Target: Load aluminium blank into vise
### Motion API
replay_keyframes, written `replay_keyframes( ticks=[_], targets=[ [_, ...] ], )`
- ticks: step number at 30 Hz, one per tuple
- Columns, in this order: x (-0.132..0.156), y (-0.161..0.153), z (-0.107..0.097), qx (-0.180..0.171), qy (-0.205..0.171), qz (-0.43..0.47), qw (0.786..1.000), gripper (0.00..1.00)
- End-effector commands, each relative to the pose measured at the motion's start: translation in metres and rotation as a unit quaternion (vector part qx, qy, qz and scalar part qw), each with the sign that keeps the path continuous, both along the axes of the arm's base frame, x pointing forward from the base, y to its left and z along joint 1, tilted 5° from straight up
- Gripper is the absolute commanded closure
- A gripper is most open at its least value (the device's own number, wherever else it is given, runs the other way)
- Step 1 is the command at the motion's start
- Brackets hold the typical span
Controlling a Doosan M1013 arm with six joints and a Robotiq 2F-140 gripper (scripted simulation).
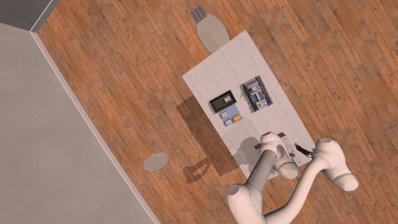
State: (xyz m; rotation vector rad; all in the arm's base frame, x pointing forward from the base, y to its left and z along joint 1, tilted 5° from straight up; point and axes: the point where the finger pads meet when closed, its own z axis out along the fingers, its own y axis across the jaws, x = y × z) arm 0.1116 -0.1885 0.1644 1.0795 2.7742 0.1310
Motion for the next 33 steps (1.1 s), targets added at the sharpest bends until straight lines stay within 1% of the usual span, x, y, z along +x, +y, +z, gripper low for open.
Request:
replay_keyframes(
  ticks=[1, 23, 27, 32, 33],
  targets=[
    [0.000, 0.000, 0.000, 0.000, 0.000, 0.000, 1.000, 0.00],
    [0.003, -0.002, 0.001, 0.000, 0.001, 0.003, 1.000, 0.00],
    [0.012, -0.007, 0.006, 0.002, 0.004, 0.013, 1.000, 0.00],
    [0.038, -0.020, 0.016, 0.003, 0.011, 0.037, 0.999, 0.00],
    [0.038, -0.020, 0.016, 0.003, 0.011, 0.037, 0.999, 0.00]
  ],
)
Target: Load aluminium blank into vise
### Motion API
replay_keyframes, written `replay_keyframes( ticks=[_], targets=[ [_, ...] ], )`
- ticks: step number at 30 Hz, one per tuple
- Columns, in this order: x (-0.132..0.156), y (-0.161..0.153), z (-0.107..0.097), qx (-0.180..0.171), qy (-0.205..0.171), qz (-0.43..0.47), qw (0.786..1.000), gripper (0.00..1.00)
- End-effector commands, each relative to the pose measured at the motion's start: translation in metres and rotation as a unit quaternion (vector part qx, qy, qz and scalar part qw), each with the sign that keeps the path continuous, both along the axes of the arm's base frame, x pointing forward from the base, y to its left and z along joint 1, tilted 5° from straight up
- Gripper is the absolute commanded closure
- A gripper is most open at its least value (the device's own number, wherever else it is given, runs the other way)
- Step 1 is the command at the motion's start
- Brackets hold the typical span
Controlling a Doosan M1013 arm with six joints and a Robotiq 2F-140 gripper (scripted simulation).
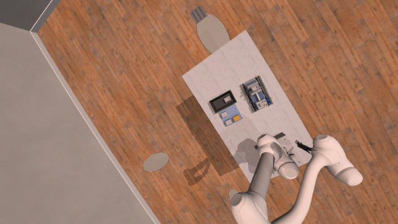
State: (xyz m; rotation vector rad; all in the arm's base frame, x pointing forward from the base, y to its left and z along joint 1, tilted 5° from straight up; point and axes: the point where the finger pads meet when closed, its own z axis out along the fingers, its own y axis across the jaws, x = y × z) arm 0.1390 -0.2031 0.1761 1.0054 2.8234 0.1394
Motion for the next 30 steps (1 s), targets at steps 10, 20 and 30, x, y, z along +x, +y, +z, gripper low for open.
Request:
replay_keyframes(
  ticks=[10, 20, 30],
  targets=[
    [0.096, -0.020, 0.023, -0.001, 0.019, 0.068, 0.997, 0.00],
    [0.184, -0.006, 0.031, -0.007, 0.030, 0.119, 0.992, 0.00],
    [0.273, 0.037, 0.033, -0.015, 0.037, 0.166, 0.985, 0.00]
  ],
)
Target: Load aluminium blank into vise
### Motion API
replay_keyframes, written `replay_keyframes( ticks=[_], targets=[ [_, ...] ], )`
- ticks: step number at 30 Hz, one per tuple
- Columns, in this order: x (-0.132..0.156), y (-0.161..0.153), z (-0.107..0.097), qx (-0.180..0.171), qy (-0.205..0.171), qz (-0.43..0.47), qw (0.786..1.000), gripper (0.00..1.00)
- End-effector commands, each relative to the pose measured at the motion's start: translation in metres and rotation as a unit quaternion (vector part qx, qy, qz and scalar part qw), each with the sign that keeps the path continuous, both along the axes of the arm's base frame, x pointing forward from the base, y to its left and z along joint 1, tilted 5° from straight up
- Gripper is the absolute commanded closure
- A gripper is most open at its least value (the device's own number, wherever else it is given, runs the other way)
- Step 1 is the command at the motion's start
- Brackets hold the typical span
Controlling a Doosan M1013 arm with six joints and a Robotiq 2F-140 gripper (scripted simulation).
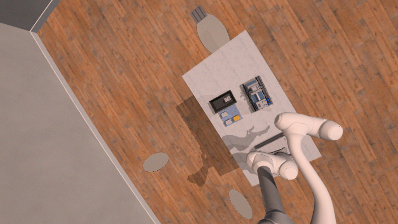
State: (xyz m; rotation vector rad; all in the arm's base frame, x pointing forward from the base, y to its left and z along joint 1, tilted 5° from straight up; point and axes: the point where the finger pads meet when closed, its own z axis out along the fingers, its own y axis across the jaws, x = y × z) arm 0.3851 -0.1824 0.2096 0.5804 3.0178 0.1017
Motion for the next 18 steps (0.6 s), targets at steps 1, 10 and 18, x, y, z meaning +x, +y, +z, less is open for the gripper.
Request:
replay_keyframes(
  ticks=[1, 10, 18],
  targets=[
    [0.035, 0.022, 0.000, -0.003, 0.002, 0.020, 1.000, 0.00],
    [0.100, 0.078, -0.003, -0.010, 0.004, 0.057, 0.998, 0.00],
    [0.153, 0.146, -0.009, -0.016, 0.004, 0.091, 0.996, 0.00]
  ],
)
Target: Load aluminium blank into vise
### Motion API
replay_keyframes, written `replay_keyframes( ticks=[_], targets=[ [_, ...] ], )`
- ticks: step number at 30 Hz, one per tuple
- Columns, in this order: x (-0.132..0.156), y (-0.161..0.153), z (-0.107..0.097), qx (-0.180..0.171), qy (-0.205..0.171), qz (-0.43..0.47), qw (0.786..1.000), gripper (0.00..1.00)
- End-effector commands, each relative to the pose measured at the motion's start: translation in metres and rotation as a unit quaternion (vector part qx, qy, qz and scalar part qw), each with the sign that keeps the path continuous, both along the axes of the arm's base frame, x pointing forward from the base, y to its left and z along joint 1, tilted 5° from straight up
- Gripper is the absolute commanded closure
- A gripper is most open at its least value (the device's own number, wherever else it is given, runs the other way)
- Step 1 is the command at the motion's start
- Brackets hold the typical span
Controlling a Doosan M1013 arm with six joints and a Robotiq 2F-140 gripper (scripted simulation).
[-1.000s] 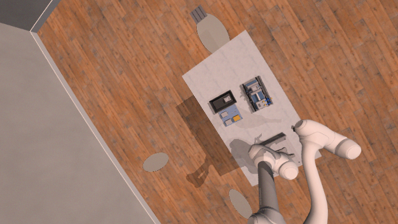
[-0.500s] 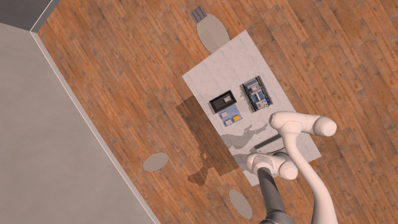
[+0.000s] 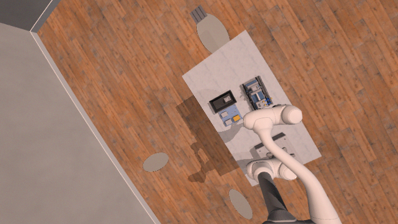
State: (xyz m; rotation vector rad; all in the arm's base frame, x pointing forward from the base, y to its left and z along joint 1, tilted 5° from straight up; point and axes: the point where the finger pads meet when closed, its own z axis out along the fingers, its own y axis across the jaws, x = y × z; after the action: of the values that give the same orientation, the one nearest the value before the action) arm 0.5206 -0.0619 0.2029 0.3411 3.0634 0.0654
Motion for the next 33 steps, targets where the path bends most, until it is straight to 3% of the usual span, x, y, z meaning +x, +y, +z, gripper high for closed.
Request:
replay_keyframes(
  ticks=[1, 4, 5, 18, 21, 23, 28, 33],
  targets=[
    [0.023, 0.035, -0.003, -0.003, 0.000, 0.016, 1.000, 0.00],
    [0.029, 0.044, -0.004, -0.003, -0.001, 0.021, 1.000, 0.00],
    [0.041, 0.068, -0.007, -0.005, -0.001, 0.031, 1.000, 0.00],
    [0.087, 0.200, -0.022, -0.012, -0.006, 0.080, 0.997, 0.00],
    [0.089, 0.211, -0.024, -0.012, -0.006, 0.084, 0.996, 0.00],
    [0.094, 0.246, -0.029, -0.013, -0.008, 0.096, 0.995, 0.00],
    [0.098, 0.298, -0.036, -0.015, -0.010, 0.113, 0.993, 0.00],
    [0.099, 0.321, -0.039, -0.015, -0.012, 0.120, 0.993, 0.00]
  ],
)
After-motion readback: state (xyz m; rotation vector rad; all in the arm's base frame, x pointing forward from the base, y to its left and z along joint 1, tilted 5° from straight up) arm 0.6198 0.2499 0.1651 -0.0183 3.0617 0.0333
